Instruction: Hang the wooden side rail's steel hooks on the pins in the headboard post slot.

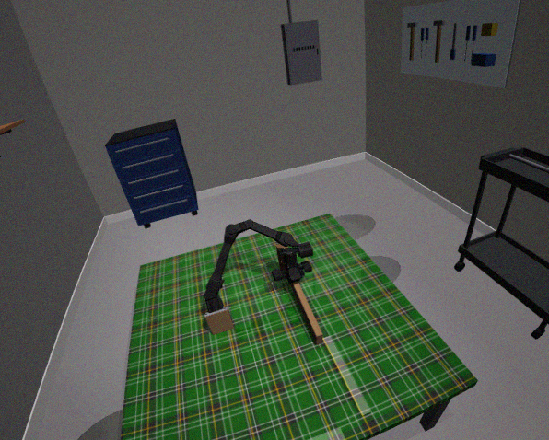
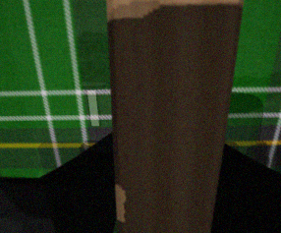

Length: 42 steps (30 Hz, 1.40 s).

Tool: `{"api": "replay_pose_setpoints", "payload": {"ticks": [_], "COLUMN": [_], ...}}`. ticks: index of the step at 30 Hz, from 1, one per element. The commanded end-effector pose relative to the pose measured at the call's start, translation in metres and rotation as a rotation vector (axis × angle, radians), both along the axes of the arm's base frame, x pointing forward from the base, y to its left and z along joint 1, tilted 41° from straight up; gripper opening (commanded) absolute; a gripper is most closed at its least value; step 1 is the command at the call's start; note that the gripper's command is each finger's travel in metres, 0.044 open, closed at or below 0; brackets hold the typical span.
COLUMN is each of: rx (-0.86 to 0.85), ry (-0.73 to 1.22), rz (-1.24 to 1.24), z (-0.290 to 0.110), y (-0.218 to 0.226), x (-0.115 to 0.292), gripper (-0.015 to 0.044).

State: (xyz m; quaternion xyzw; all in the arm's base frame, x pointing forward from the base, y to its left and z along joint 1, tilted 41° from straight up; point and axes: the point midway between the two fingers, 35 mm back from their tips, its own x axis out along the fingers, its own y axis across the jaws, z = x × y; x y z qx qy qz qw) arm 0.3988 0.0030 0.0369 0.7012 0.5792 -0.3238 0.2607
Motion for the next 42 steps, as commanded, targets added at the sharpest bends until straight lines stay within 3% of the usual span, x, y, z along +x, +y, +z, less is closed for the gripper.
{"api": "replay_pose_setpoints", "payload": {"ticks": [1,42], "rx": [-0.002,-0.002], "ry": [-0.004,-0.004], "rz": [-0.008,-0.008], "z": [0.0033,0.0060], "y": [-0.0013,0.0022], "x": [0.0009,0.0013], "gripper": [0.0000,0.0000]}}
